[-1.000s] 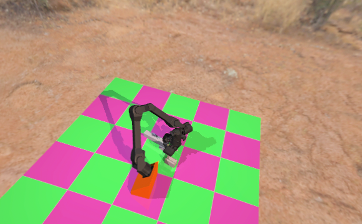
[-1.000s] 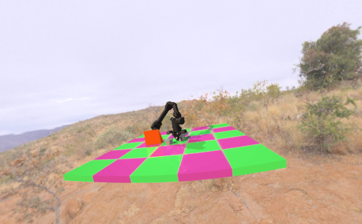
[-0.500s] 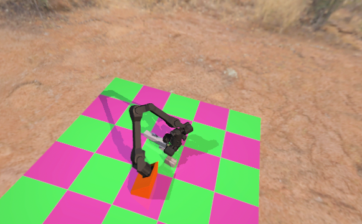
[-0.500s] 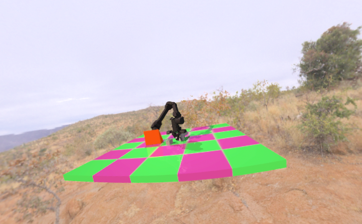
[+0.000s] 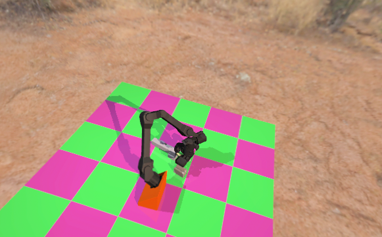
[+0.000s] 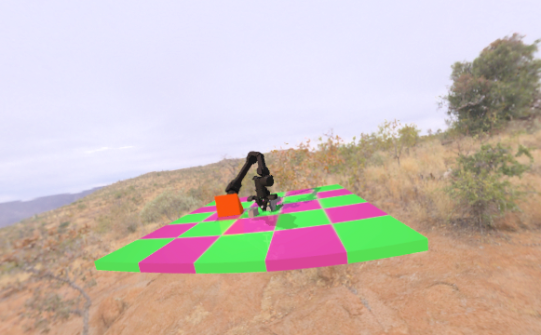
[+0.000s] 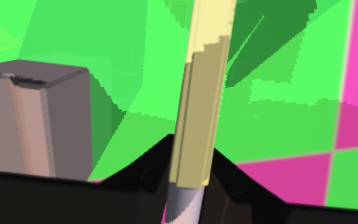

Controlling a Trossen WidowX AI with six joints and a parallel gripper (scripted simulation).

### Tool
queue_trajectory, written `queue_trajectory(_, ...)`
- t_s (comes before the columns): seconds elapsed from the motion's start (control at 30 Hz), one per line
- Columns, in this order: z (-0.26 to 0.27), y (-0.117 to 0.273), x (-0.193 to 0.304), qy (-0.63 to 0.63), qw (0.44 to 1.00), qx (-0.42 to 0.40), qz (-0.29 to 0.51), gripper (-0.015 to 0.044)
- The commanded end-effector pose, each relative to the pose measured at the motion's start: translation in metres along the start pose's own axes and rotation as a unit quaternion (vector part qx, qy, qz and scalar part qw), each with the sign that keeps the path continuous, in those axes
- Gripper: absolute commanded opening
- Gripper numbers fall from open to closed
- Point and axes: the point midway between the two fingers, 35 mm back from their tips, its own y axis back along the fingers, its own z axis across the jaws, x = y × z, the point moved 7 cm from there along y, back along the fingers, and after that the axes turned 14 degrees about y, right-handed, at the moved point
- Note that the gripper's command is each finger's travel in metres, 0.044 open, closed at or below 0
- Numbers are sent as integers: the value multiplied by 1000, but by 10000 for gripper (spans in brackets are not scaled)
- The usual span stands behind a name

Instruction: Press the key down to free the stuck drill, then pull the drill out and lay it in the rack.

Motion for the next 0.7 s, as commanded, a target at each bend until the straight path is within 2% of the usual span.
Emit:
queue_trajectory(0.0, 1, -1, 9, 0, 1000, -3, 0, 0)
queue_trajectory(0.67, 8, 1, 36, 0, 1000, -3, 2, 0)
